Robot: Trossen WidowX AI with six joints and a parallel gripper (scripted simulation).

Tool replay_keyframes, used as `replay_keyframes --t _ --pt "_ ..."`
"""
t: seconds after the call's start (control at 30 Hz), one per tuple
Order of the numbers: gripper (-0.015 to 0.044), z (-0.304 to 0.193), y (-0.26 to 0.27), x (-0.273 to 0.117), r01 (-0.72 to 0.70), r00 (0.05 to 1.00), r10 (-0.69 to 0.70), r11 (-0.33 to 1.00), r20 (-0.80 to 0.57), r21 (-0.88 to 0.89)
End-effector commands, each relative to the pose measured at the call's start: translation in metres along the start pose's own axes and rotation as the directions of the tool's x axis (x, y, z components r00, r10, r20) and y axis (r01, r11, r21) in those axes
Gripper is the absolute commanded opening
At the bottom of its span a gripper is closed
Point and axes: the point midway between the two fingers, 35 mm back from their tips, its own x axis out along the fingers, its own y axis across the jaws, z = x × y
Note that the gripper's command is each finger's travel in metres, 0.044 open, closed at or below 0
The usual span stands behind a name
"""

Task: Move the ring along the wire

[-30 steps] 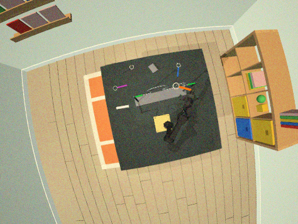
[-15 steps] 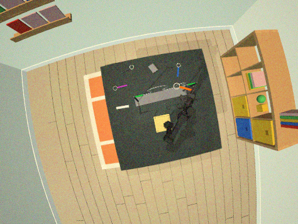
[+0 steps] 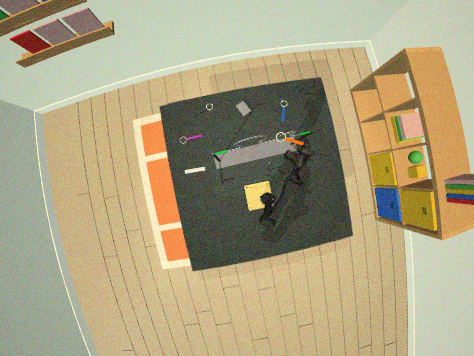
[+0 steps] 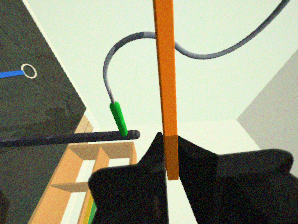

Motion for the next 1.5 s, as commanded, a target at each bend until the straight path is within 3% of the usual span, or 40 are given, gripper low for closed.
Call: replay_keyframes --t 0.0,0.67,1.47 --pt "-0.0150 0.001 0.016 0.001 -0.049 0.999 0.048 0.996 0.007 0.075" --pt "-0.0150 0.020 0.085 -0.009 -0.288 0.956 0.277 0.839 0.092 0.462" --pt "-0.0150 0.079 0.144 -0.041 -0.501 0.833 0.455 0.382 0.314 0.777"
